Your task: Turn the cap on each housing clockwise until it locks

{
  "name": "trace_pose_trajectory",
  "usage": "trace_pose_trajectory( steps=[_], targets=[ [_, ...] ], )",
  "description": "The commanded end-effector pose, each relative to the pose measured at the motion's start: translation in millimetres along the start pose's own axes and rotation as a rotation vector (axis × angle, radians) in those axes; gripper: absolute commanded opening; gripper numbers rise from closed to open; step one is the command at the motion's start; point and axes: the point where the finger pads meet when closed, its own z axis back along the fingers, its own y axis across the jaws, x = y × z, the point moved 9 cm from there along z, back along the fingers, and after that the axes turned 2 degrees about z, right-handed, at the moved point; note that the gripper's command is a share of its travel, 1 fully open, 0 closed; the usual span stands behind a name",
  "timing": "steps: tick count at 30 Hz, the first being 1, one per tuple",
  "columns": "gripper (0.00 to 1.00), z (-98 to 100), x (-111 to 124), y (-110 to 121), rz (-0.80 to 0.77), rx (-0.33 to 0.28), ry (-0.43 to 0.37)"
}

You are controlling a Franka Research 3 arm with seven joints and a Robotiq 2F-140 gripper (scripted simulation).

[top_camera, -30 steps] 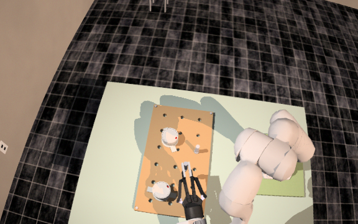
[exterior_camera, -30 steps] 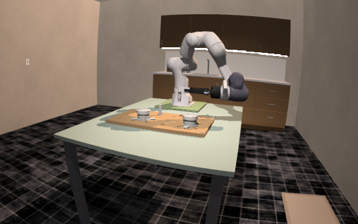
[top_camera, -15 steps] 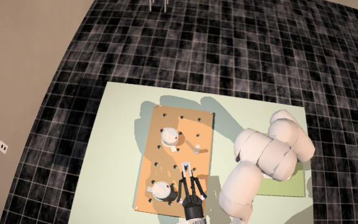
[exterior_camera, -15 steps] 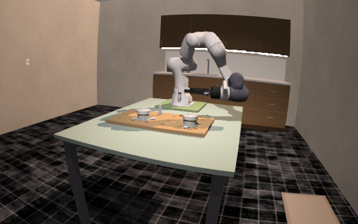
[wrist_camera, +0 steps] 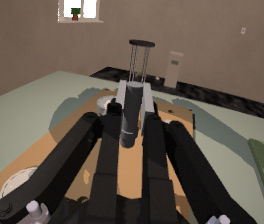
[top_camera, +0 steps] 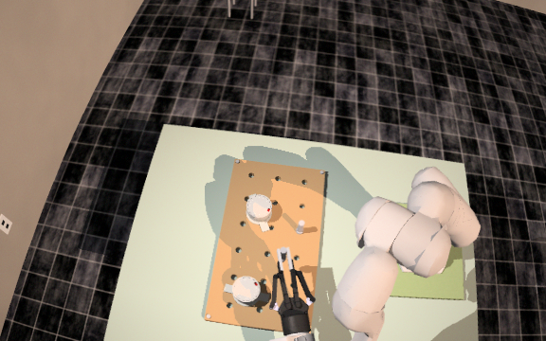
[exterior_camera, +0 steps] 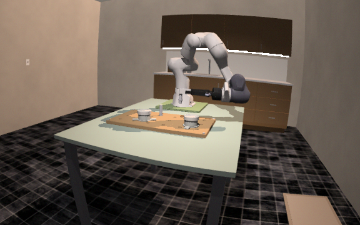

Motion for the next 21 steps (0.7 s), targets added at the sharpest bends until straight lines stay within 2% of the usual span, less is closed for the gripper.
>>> trace_pose_trajectory(
  steps=[1, 21],
  targets=[
    [0.1, 0.4, 1.2, 0.3, -0.007, 0.002, 0.004],
    [0.1, 1.0, 16.5, -0.4, -0.007, 0.002, 0.004]
  ],
)
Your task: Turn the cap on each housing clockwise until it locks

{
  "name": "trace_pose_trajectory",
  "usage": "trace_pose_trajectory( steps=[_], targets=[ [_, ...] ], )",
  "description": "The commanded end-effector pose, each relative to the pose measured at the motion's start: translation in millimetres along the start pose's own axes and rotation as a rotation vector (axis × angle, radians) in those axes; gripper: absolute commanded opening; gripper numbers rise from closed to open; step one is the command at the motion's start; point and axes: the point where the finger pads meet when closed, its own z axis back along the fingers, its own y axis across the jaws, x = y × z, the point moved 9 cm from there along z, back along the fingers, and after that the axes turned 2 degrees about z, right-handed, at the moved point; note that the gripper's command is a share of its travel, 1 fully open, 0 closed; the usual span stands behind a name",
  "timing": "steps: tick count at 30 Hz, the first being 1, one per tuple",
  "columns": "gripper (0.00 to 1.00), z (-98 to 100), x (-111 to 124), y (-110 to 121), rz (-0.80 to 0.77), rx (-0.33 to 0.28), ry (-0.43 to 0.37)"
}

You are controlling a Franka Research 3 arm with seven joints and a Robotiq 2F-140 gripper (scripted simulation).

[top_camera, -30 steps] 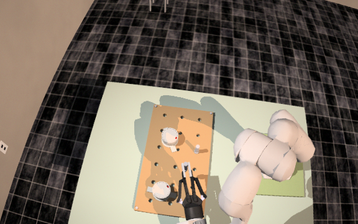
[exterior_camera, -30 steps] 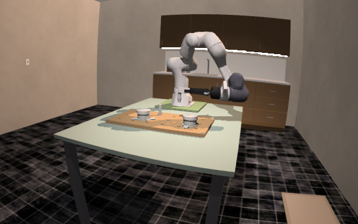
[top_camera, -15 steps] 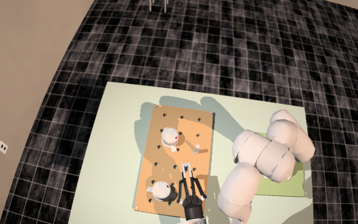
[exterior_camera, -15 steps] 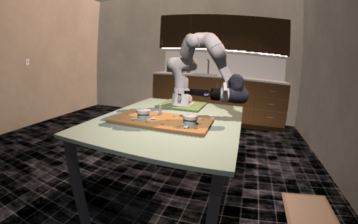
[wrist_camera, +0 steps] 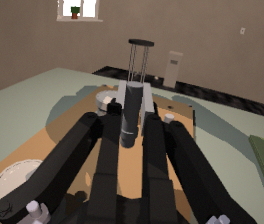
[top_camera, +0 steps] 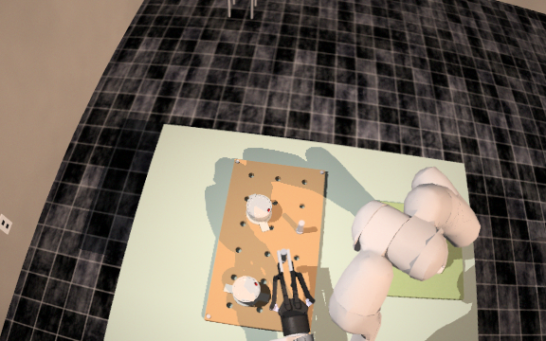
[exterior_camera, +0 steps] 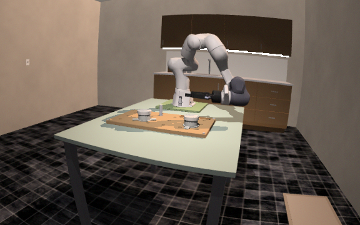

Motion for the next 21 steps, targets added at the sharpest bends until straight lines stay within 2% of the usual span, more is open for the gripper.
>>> trace_pose_trajectory(
  steps=[1, 21],
  targets=[
    [0.1, 0.8, 1.3, -0.8, -0.014, -0.001, 0.001],
    [0.1, 1.7, 24.1, -1.9, -0.014, -0.001, 0.001]
  ],
)
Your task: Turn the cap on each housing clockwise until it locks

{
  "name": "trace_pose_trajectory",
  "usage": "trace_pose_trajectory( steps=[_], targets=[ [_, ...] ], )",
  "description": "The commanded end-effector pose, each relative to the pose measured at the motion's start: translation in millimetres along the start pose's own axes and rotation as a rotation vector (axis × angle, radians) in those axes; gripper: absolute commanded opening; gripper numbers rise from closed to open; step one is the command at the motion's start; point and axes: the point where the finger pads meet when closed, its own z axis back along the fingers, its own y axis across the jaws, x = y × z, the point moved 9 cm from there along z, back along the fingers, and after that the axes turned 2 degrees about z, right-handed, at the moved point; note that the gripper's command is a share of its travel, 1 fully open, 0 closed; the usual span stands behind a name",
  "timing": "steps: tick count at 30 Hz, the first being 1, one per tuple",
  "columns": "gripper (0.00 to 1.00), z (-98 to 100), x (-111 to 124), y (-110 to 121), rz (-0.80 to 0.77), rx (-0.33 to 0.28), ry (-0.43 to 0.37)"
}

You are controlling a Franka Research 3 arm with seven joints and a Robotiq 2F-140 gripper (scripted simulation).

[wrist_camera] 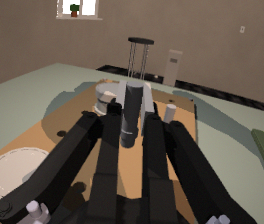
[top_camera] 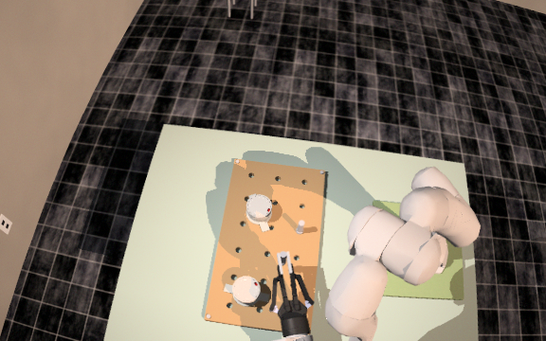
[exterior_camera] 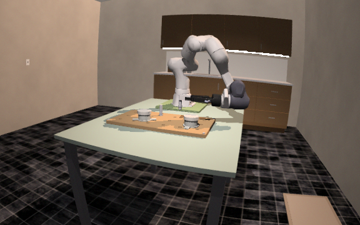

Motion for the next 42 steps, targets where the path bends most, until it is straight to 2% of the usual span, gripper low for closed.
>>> trace_pose_trajectory(
  steps=[1, 42],
  targets=[
    [0.1, 0.7, 3.4, -1.4, -0.016, -0.003, 0.002],
    [0.1, 2.4, 46.1, -3.5, -0.016, -0.003, 0.002]
  ],
)
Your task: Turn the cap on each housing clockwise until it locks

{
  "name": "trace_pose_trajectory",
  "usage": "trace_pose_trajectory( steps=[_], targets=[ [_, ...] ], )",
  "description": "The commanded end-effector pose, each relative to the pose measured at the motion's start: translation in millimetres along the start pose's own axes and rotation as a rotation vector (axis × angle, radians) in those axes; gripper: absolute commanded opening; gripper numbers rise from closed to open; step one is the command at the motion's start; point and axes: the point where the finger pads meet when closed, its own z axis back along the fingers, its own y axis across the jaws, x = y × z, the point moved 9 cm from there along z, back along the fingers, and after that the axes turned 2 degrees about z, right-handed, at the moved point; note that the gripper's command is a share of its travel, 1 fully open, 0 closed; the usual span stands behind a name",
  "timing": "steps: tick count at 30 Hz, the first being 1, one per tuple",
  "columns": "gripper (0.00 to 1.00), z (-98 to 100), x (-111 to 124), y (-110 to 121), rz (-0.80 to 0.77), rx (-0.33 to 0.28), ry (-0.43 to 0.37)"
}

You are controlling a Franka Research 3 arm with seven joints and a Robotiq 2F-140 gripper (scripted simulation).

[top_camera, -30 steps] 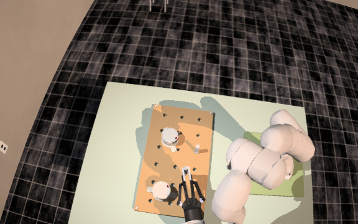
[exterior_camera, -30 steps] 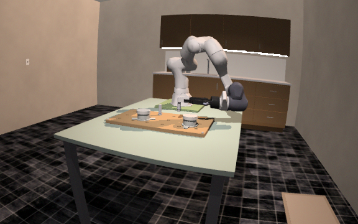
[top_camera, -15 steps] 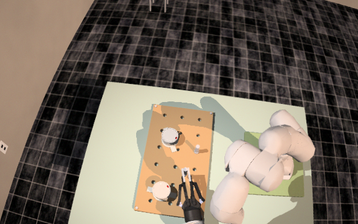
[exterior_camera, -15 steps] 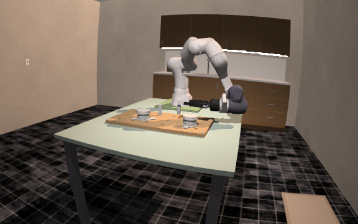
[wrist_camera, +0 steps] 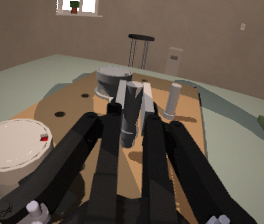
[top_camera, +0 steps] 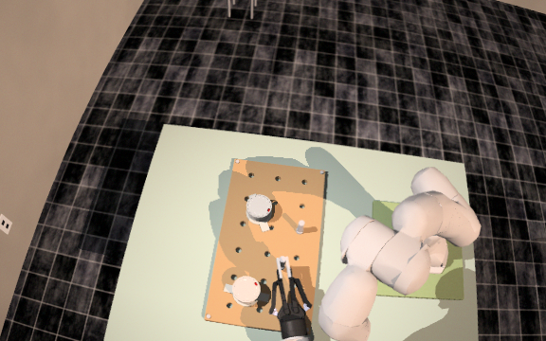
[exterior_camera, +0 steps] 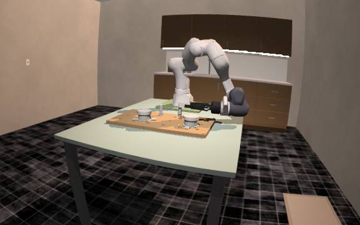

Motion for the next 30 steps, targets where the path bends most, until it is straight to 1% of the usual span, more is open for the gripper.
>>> trace_pose_trajectory(
  steps=[1, 30],
  targets=[
    [0.1, 0.7, 1.9, -1.6, -0.014, -0.004, 0.003],
    [0.1, 1.1, 13.1, -2.2, -0.015, -0.004, 0.003]
  ],
)
